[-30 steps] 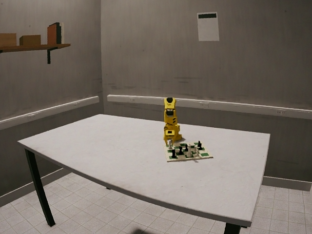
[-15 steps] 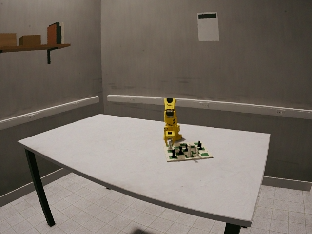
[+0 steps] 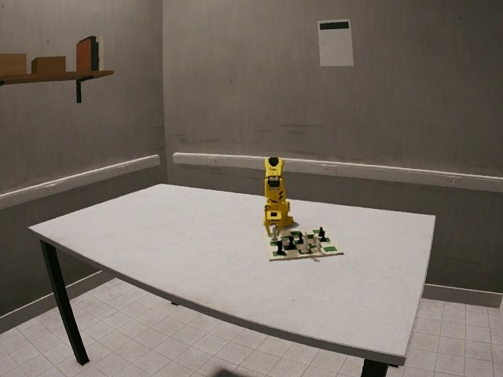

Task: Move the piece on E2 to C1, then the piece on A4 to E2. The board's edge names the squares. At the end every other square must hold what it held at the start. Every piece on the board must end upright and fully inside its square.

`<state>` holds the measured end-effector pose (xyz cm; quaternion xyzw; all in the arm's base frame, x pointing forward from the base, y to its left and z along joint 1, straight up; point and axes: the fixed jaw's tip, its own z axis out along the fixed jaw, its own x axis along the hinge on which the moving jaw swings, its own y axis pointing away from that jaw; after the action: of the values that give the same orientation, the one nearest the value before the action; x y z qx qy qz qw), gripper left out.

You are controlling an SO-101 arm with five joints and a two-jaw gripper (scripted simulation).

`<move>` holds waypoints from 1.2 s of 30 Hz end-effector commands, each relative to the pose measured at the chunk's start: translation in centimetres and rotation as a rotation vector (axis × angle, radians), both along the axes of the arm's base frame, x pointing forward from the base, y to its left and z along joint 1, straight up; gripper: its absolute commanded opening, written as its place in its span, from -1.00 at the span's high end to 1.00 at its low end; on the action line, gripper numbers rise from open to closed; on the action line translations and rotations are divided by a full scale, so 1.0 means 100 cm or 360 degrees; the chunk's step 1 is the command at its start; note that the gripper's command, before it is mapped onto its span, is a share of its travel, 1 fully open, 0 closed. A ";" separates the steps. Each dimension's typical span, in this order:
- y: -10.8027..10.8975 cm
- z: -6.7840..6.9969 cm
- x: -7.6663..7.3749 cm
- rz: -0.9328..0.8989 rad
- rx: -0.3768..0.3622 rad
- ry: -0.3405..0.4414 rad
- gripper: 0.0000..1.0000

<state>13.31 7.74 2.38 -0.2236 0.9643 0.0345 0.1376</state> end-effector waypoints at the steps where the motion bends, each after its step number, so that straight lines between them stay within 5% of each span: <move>1: -0.001 0.000 -0.001 0.0012 -0.0007 0.0006 0.73; 36: -0.002 0.003 0.003 0.0006 -0.0013 0.0003 0.73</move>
<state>13.39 7.59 2.50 -0.2262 0.9639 0.0324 0.1367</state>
